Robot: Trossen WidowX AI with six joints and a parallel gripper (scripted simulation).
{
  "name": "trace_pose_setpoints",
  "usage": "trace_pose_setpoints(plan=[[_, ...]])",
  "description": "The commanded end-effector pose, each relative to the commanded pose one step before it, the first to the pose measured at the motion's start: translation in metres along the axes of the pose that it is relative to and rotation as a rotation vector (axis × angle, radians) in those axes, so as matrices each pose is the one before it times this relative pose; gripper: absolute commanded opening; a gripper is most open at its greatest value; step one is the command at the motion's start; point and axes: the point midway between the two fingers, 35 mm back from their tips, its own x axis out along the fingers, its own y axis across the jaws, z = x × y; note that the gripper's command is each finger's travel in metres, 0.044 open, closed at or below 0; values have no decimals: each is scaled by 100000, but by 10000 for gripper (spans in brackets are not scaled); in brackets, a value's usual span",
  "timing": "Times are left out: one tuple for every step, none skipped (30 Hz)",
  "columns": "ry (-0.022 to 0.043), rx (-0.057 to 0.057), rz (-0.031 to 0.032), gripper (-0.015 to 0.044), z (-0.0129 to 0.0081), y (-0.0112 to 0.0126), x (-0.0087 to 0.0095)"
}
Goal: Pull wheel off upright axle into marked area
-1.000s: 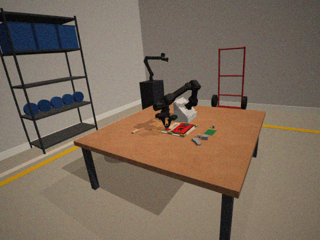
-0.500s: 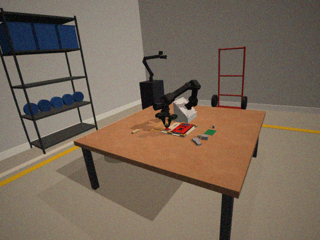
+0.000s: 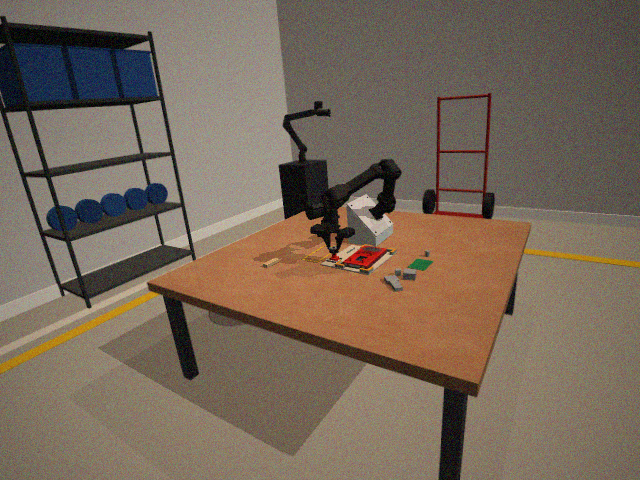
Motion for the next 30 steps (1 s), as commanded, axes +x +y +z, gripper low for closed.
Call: trace_pose_setpoints(plan=[[-531, -668, -664, 0, 153, -92, -452], [3, 7, 4, 0, 0, -1, -33], [3, 7, 4, 0, 0, -1, -33], [3, 7, 4, 0, 0, -1, -33], [3, 7, 4, 0, 0, -1, -33], [3, 7, 4, 0, 0, -1, -33], [3, 7, 4, 0, 0, 0, -33], [3, 7, 4, 0, 0, 0, -33], [3, 7, 4, 0, 0, 0, -33], [3, 7, 4, 0, 0, 0, -33], [3, 7, 4, 0, 0, 0, -33], [3, 7, 4, 0, 0, 0, -33], [3, 7, 4, 0, 0, 0, -33], [3, 7, 4, 0, 0, 0, -33], [3, 7, 4, 0, 0, 0, -33], [3, 7, 4, 0, 0, 0, -33], [3, 7, 4, 0, 0, 0, -33], [3, 7, 4, 0, 0, 0, -33], [3, 7, 4, 0, 0, 0, -33], [3, 7, 4, 0, -1, 0, -33], [3, 7, 5, 0, -1, 0, -33], [3, 7, 5, 0, -1, 0, -33], [3, 7, 5, 0, -1, 0, -33], [3, 7, 5, 0, -1, 0, -33], [3, 7, 5, 0, -1, 0, -33], [3, 7, 5, 0, -1, 0, -33], [3, 7, 5, 0, -1, 0, -33], [3, 7, 5, 0, -1, 0, -33], [3, 7, 5, 0, -1, 0, -33], [3, 7, 5, 0, -1, 0, -33]])
